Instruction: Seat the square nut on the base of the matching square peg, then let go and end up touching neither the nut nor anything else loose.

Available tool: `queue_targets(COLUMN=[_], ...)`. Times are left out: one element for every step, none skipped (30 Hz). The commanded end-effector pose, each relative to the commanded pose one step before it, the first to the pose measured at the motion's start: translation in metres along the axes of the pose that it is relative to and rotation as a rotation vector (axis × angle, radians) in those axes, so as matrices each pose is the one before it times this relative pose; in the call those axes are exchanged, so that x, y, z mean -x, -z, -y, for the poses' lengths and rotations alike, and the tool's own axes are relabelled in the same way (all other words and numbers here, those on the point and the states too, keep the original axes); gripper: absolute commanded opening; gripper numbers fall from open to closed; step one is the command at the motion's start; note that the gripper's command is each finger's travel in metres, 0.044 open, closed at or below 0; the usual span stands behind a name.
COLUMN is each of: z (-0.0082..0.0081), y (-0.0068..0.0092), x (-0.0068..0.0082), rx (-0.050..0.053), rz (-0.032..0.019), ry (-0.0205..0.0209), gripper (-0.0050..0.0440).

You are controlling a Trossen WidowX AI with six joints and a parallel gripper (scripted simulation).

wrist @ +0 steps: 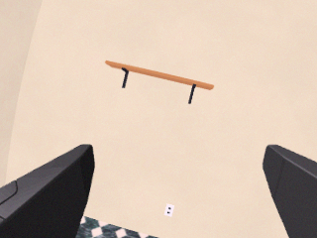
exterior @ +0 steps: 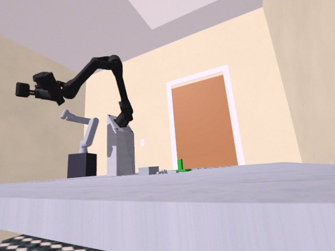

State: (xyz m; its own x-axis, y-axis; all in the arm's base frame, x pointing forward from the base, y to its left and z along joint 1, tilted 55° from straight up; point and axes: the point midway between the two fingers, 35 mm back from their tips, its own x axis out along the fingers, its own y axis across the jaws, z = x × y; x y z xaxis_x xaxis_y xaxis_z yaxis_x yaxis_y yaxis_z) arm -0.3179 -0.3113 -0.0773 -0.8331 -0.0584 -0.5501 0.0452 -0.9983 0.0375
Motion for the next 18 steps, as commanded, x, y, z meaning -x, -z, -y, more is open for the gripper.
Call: queue_targets(z=[-0.04137, -0.01347, -0.01212, -0.01258, -0.01350, -0.01393, -0.01410, -0.01428, 0.00000, 0.00000, -0.01444, -0.01460, -0.01476, -0.01492, -0.01507, -0.01430, -0.01407, -0.01500], y=[0.01684, 0.00452, 0.00385, 0.00363, 0.00378, 0.00390, 0.00369, 0.00344, 0.00000, 0.00000, 0.00319, 0.00292, 0.00264, 0.00236, 0.00207, 0.00164, 0.00133, 0.00114], x=[0.04834, 0.01379, 0.01208, 0.01217, 0.01289, 0.01312, 0.01301, 0.01290, 0.00000, 0.00000, 0.01278, 0.01265, 0.01252, 0.01240, 0.01226, 0.01136, 0.01095, 0.01147], rx=[0.1456, 0.0500, 0.0447, 0.0456, 0.0498, 0.0534, 0.0542, 0.0547, 0.0000, 0.0000, 0.0552, 0.0557, 0.0563, 0.0569, 0.0574, 0.0544, 0.0536, 0.0573], rz=[-0.02433, -0.00606, -0.00458, -0.00123, -0.00077, -0.00070, 0.00026, 0.00135, 0.00000, 0.00000, 0.00246, 0.00358, 0.00472, 0.00588, 0.00705, 0.00770, 0.00854, 0.01017], ry=[-0.15508, -0.04631, -0.04123, -0.04127, -0.04412, -0.04517, -0.04543, -0.04565, 0.00000, 0.00000, -0.04583, -0.04599, -0.04614, -0.04630, -0.04640, -0.04365, -0.04266, -0.04520], gripper=[0.0320, 0.0320, 0.0320, 0.0320, 0.0320, 0.0320, 0.0320, 0.0320, 0.0320, 0.0320, 0.0320, 0.0320, 0.0320, 0.0320, 0.0320, 0.0320, 0.0320, 0.0320])
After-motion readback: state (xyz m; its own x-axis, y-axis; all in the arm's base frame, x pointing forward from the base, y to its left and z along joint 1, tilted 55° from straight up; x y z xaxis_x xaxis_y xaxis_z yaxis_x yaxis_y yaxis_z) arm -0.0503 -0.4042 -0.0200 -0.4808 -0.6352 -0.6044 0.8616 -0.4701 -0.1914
